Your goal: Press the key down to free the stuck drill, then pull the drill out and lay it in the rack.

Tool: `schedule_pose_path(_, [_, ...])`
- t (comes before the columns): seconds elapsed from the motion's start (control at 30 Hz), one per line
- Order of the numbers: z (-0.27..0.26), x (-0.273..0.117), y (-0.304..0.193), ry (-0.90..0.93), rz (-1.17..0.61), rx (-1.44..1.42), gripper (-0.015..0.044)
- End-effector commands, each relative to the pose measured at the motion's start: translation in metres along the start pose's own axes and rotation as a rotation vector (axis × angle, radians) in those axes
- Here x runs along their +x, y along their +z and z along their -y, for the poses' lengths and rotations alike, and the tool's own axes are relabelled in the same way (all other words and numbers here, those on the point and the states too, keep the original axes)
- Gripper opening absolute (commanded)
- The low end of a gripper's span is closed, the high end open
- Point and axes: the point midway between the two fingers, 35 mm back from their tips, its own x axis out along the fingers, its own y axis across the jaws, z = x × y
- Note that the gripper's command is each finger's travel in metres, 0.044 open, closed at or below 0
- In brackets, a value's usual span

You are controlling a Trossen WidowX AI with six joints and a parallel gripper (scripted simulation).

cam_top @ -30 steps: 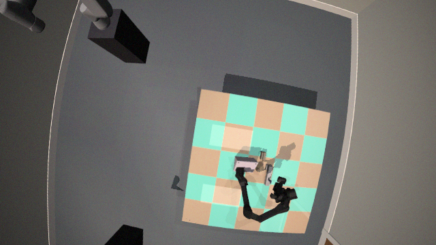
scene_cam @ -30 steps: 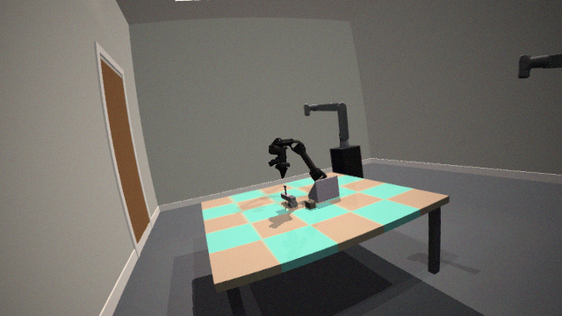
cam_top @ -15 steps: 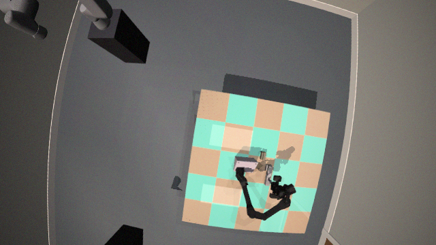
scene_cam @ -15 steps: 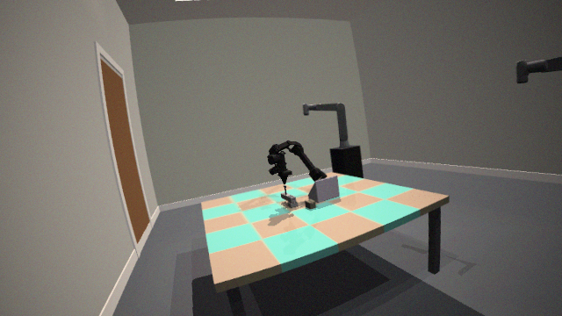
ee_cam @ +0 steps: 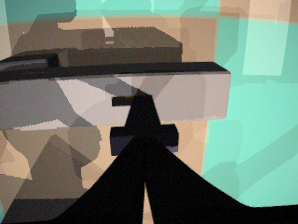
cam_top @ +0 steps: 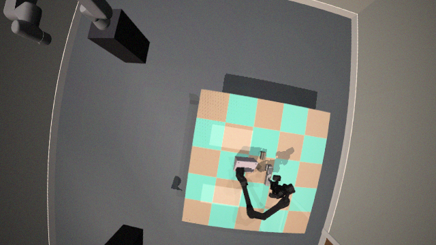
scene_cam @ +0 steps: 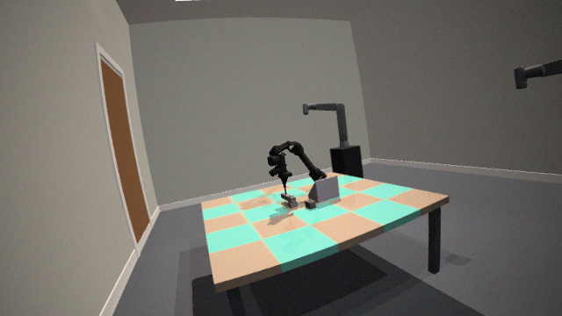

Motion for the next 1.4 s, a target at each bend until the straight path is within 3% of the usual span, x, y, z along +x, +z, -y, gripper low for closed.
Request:
schedule_pose_path(0.0, [0.0,0.005,0.0,-0.006,-0.006,-0.001,0.0])
schedule_pose_path(1.37, [0.0,0.017,-0.006,-0.006,-0.006,-0.001,0.0])
